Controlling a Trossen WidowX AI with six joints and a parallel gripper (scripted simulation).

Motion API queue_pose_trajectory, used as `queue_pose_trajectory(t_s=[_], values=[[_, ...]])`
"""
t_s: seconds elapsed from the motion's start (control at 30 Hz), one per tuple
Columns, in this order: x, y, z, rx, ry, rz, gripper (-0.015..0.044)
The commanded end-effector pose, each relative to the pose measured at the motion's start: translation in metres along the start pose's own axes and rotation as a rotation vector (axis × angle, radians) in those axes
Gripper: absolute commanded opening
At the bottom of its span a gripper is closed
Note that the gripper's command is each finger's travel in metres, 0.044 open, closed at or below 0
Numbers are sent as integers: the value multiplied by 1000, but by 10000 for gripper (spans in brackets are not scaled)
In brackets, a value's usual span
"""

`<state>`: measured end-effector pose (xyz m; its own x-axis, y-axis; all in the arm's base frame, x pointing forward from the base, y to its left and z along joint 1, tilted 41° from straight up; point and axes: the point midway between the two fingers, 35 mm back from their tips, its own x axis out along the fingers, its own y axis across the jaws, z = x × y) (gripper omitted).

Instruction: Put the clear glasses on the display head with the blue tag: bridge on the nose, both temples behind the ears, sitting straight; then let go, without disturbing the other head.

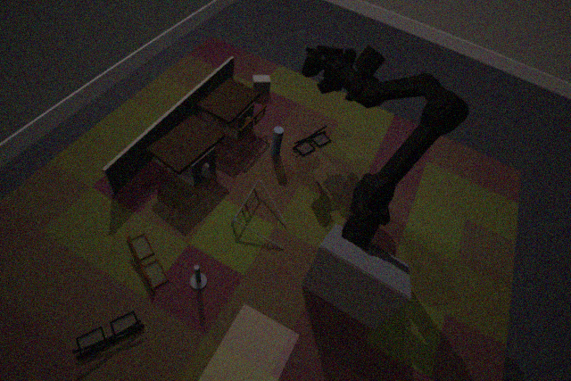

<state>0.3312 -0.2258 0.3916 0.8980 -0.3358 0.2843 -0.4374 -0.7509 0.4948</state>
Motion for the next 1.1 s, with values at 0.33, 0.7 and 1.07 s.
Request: queue_pose_trajectory(t_s=[0.33, 0.7, 1.07], values=[[13, -193, 100, -135, -470, -438, 200], [-72, -332, 147, -493, -751, -893, 200], [-170, -380, 189, -1021, -942, -1270, 200]])
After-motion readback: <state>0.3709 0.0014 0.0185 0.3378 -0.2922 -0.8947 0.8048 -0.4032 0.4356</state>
